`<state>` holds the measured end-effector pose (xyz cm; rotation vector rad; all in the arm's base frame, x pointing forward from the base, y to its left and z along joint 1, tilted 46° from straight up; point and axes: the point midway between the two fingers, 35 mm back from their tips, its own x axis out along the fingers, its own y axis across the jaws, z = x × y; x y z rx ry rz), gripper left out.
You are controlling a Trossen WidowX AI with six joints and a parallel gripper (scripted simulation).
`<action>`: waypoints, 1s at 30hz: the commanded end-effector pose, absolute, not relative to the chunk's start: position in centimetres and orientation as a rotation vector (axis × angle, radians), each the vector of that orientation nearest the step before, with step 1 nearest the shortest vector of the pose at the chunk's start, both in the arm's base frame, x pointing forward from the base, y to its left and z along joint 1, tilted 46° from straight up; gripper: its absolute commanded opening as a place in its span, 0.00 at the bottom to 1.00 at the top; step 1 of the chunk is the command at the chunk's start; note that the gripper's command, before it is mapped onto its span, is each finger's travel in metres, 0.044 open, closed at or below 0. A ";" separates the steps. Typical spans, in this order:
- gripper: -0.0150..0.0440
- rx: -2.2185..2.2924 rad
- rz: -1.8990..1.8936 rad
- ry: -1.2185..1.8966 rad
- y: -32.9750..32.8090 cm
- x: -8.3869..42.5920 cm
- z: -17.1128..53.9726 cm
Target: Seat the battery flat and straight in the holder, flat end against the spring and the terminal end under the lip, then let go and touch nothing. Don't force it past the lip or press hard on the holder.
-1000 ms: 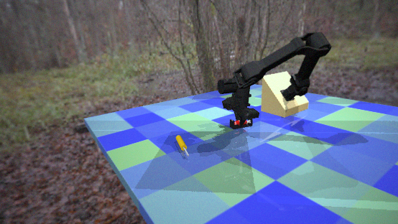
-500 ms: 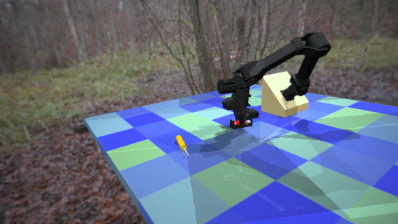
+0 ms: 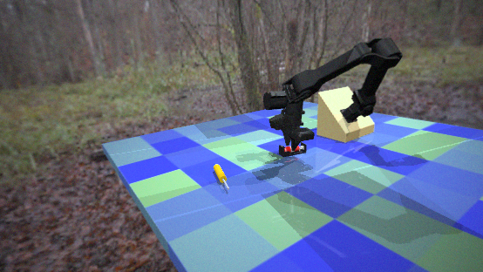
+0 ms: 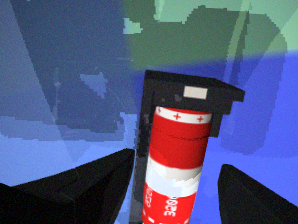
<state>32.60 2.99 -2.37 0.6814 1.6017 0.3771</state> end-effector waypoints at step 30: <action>1.00 0.675 0.374 1.604 -2.6 32.8 2.8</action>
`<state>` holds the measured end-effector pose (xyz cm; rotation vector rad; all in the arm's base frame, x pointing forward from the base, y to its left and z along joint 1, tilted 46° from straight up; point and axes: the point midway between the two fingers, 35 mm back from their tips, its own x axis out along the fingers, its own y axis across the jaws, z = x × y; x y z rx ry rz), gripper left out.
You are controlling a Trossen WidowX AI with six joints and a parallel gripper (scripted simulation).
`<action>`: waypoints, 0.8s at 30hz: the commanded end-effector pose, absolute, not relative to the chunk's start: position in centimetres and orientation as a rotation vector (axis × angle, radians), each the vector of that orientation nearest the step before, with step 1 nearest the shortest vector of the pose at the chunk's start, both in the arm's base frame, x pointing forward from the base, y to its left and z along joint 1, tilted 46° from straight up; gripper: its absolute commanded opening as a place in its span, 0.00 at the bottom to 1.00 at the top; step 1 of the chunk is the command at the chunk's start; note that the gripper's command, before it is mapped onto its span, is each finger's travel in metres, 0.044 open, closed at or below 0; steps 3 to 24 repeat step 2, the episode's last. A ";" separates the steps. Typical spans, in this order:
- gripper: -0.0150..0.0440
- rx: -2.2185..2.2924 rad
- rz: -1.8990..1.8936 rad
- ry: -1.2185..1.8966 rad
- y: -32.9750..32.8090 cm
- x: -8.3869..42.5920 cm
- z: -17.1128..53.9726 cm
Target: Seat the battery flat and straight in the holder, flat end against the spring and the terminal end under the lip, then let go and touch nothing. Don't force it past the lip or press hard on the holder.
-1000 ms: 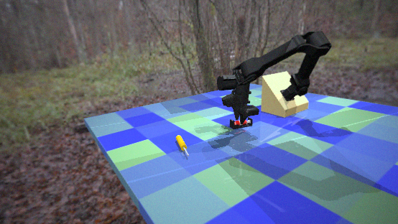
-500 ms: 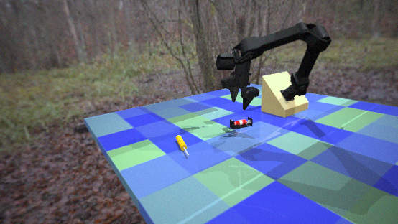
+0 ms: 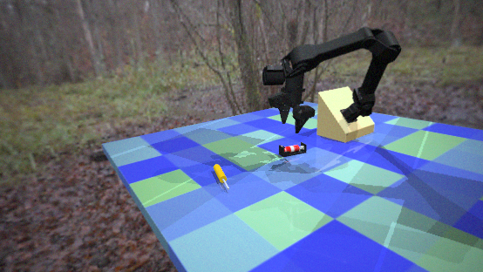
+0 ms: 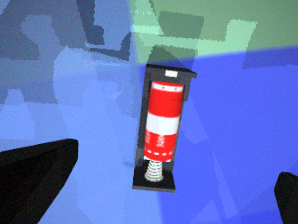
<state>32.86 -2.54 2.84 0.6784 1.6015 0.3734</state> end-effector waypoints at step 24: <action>1.00 0.675 0.374 1.604 -2.6 32.8 2.8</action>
